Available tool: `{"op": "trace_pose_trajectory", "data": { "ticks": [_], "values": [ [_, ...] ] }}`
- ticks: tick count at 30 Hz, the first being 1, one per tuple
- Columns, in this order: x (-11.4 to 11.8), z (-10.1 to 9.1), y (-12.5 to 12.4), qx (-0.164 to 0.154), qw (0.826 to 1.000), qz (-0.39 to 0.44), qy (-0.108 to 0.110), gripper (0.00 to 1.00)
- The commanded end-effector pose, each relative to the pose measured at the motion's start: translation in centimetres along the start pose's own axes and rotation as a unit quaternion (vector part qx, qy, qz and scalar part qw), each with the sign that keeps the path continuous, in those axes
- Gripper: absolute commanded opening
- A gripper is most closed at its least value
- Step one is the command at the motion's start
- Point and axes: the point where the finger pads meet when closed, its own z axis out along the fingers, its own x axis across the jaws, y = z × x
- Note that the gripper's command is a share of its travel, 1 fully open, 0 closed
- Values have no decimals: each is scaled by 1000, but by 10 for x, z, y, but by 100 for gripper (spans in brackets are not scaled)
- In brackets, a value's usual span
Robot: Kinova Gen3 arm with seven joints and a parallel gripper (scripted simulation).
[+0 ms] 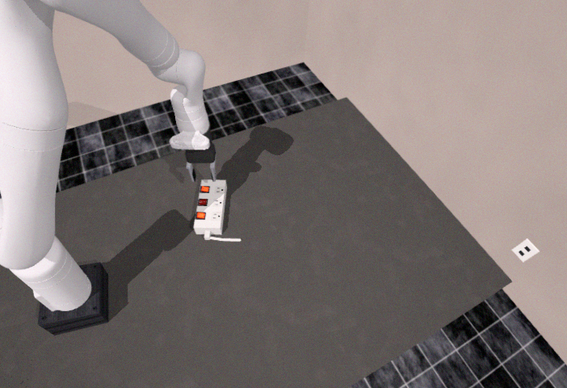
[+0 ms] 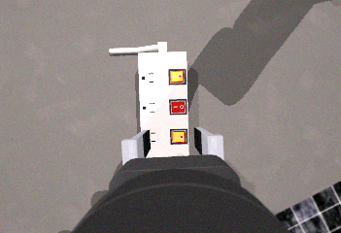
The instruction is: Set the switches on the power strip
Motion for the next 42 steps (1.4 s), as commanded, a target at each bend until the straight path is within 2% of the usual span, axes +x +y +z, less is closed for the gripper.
{"op": "trace_pose_trajectory", "data": {
  "ticks": [1, 9, 10, 42],
  "values": [
    [10, 6, 5, 4, 1000, -9, 4, 100],
    [15, 12, 10, 5, 1000, 12, 3, 100],
    [15, 12, 10, 5, 1000, 12, 3, 0],
    [15, 12, 10, 5, 1000, 12, 3, 0]
  ]
}}
